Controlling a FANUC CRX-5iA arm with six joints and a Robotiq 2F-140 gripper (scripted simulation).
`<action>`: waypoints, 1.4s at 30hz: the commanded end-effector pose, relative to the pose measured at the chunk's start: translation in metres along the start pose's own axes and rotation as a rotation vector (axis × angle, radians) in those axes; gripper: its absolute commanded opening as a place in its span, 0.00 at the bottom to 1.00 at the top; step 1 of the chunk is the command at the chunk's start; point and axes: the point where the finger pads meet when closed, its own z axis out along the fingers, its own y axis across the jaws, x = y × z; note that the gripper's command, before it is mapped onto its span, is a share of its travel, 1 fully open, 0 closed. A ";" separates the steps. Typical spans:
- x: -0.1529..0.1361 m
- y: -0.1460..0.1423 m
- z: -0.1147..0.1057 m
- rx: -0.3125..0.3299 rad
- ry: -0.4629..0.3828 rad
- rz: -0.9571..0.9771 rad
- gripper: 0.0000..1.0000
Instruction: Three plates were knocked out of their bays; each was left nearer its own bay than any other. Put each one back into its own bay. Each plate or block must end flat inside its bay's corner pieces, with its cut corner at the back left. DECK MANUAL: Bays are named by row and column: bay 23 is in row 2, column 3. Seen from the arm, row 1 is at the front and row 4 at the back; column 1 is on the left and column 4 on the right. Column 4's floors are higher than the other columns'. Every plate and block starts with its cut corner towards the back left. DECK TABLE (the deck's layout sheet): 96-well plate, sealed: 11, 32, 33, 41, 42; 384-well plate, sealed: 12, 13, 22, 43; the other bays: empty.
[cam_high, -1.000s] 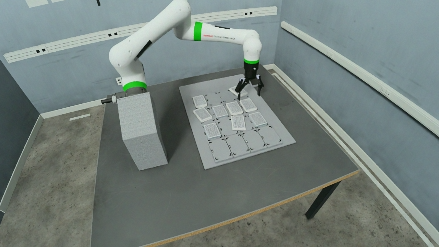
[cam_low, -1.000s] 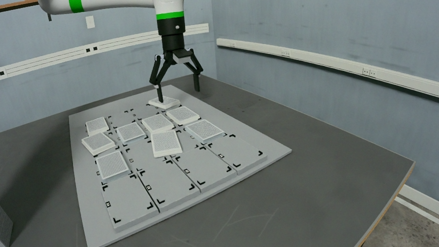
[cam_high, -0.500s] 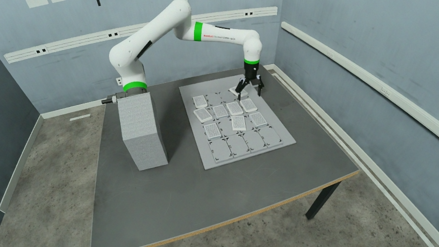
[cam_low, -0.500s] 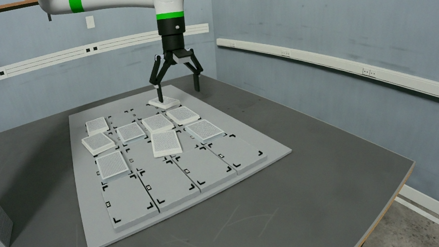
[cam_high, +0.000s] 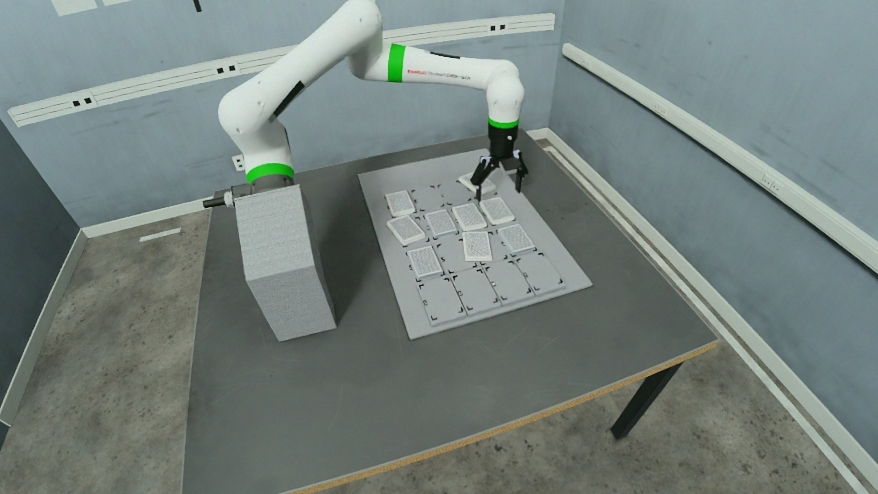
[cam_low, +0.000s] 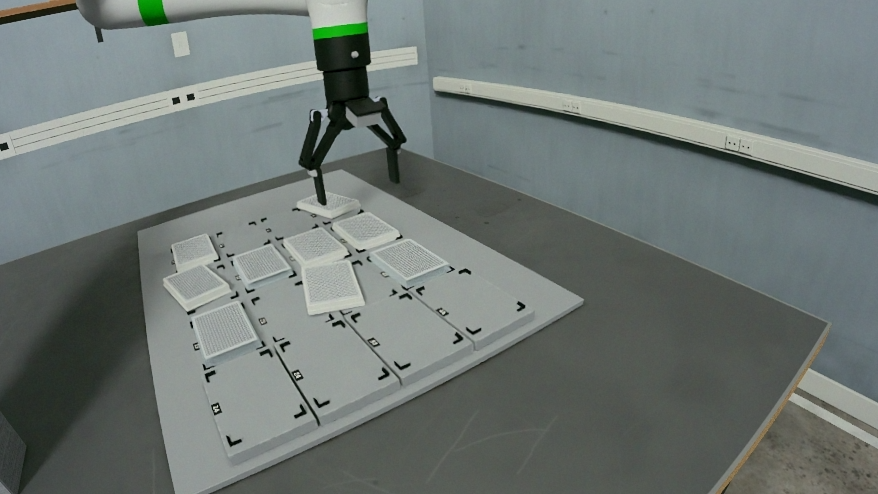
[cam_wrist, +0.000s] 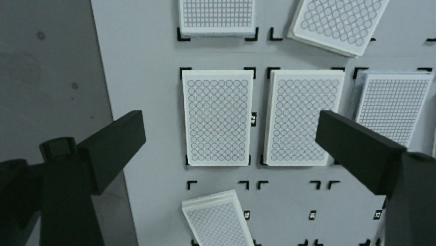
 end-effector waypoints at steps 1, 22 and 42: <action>-0.008 -0.001 -0.001 0.002 0.001 0.000 1.00; -0.084 -0.001 -0.001 0.002 0.001 0.000 1.00; -0.148 0.000 -0.001 0.002 0.001 0.000 1.00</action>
